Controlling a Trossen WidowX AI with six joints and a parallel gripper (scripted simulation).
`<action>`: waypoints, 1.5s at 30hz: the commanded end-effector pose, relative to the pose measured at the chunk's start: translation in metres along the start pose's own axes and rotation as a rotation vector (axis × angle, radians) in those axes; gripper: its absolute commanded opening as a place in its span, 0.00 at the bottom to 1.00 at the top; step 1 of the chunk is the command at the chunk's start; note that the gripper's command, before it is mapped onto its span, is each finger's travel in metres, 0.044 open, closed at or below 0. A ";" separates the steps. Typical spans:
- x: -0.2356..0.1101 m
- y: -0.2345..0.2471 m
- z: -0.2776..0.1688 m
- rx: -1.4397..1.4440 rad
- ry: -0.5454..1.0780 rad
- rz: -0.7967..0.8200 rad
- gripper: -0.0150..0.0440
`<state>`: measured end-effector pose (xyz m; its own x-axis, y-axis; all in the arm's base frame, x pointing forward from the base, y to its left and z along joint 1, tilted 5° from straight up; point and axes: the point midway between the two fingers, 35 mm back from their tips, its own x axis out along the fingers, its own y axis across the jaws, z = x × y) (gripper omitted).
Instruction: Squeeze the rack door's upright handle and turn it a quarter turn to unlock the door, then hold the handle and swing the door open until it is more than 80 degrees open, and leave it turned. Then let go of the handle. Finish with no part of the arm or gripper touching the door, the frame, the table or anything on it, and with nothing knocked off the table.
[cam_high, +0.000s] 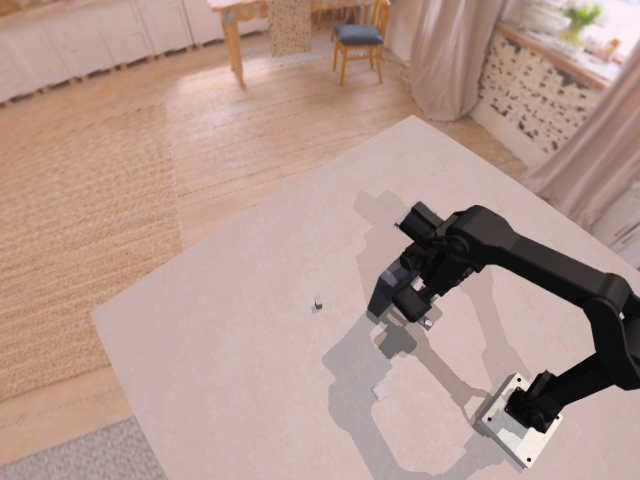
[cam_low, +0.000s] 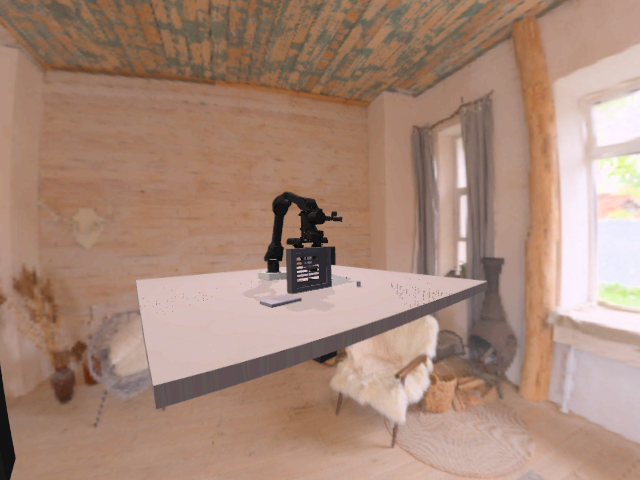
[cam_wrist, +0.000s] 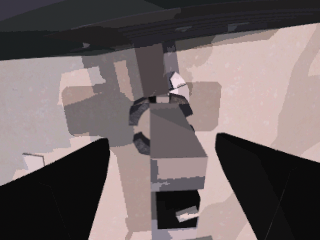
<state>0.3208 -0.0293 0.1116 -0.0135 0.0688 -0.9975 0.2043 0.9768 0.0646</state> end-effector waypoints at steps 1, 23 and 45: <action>0.001 -0.001 0.000 0.192 0.000 -0.005 0.75; 0.001 -0.001 0.000 1.282 -0.002 -0.005 0.75; 0.001 -0.001 0.000 1.603 -0.003 -0.005 0.42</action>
<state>0.3208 -0.0293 0.1116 -0.0136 0.0686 -0.9975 0.9726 -0.2307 -0.0292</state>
